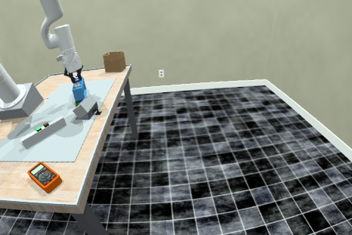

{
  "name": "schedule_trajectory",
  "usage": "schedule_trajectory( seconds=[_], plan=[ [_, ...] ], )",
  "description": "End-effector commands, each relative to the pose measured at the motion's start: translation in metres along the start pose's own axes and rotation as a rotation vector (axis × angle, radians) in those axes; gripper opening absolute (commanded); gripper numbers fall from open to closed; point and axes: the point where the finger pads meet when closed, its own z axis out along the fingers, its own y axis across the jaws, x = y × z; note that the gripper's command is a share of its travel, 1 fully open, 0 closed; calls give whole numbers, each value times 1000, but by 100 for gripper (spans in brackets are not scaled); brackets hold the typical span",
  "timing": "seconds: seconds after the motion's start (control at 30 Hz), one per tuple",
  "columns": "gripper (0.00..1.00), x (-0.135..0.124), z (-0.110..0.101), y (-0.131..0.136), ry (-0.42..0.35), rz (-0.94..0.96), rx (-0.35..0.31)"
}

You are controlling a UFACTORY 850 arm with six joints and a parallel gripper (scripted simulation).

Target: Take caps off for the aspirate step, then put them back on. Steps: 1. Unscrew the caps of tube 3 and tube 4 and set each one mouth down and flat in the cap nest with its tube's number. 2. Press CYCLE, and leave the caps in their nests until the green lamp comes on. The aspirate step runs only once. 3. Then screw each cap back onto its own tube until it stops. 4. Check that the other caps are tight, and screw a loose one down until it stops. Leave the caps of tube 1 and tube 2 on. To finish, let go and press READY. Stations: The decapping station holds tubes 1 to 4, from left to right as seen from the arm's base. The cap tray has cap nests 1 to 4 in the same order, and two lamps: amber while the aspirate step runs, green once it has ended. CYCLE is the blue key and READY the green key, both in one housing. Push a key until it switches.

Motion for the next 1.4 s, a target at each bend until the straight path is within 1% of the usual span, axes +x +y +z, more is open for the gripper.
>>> schedule_trajectory(
  seconds=[0.0,0.17,0.2,0.67,1.13,1.2,1.37],
  plan=[
    [46,-1,-1,1,45,-81,42],
    [46,-1,-1,1,45,-81,42],
    [0,-1,-1,1,45,-81,42],
    [0,-1,-1,1,45,-81,42],
    [0,-1,0,1,30,613,56],
    [0,-1,0,1,30,613,56],
    [0,-1,0,1,22,868,60]
  ],
)
